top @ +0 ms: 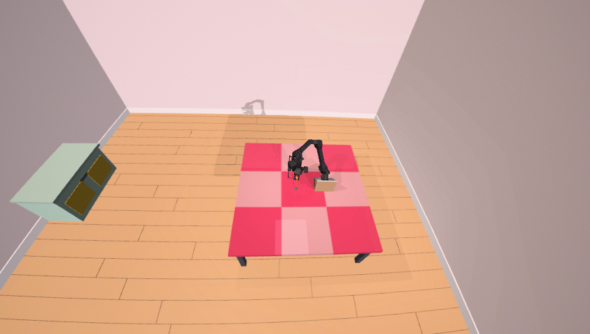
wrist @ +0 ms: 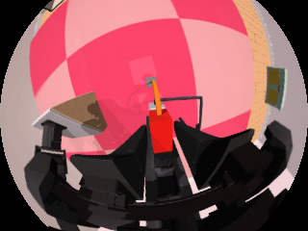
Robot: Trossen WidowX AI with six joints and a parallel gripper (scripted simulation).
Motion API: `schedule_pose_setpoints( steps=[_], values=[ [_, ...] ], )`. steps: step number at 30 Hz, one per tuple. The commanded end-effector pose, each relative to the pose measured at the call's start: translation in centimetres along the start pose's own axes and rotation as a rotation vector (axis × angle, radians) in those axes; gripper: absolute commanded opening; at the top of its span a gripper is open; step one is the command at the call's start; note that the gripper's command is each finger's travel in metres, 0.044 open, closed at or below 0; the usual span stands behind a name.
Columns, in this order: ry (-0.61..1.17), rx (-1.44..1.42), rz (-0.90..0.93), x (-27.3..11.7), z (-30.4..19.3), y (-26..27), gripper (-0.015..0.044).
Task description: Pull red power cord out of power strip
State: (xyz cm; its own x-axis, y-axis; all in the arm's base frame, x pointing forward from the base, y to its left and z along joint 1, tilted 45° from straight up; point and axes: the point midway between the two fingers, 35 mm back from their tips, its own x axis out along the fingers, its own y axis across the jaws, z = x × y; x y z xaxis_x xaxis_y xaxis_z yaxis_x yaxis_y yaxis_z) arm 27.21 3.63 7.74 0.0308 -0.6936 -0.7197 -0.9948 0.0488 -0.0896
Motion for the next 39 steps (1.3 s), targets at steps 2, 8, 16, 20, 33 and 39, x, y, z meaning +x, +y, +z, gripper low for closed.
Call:
schedule_pose_setpoints(
  steps=[2,8,16,20,33,39],
  values=[
    [0.0,0.0,0.0,0.0,0.0,0.0,0.0108],
    [0.0,0.0,0.0,0.0,0.0,0.0,0.0028],
    [0.0,0.0,0.0,0.0,0.3,0.0,0.0],
    [-0.001,-0.001,0.0,0.0,0.9,-0.1,0.0],
    [-0.003,-0.002,-0.001,-0.2,3.0,-0.2,0.0],
    [-0.003,-0.003,-0.002,-0.3,3.9,-0.2,0.0]
  ],
)
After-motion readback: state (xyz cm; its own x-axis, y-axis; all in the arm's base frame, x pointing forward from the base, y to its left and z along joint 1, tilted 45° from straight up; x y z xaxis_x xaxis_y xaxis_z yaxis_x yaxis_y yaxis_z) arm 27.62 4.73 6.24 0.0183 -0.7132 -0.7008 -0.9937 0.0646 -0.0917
